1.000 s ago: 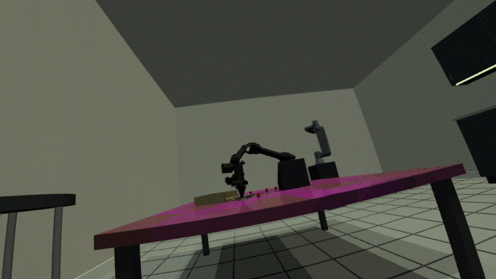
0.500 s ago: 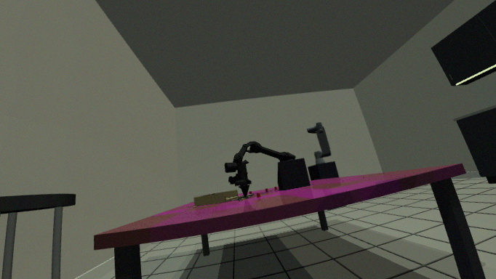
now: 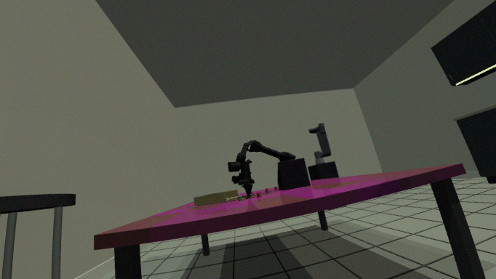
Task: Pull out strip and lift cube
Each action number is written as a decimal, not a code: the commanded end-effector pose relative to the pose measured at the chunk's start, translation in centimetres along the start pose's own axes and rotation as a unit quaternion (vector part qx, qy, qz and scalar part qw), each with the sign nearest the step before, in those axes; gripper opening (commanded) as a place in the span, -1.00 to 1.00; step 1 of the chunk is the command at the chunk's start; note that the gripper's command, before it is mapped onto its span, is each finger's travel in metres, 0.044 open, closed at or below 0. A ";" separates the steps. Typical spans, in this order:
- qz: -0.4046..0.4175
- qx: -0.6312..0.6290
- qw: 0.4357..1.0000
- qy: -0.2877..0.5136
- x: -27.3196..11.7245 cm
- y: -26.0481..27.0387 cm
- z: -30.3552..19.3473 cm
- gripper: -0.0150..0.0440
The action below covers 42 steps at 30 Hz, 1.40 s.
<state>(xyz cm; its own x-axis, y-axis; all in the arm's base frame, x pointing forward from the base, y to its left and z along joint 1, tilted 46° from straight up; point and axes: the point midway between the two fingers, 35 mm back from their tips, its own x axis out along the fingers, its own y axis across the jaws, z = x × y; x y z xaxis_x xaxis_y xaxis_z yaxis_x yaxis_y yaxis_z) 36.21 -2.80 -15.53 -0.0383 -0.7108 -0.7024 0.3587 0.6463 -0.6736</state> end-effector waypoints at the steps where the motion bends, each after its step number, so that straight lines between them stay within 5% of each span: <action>1: -0.002 -0.004 1.000 0.013 0.5 -0.2 -1.5 -0.49; 42: -0.001 -0.005 1.000 0.015 0.3 -0.4 -8.0 -0.49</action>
<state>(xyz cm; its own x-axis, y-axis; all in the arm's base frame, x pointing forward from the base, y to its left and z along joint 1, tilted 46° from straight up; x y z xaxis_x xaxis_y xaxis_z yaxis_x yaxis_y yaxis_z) 30.09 -0.82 -16.98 -0.0359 -0.7082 -0.7051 0.3558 0.6502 -0.6713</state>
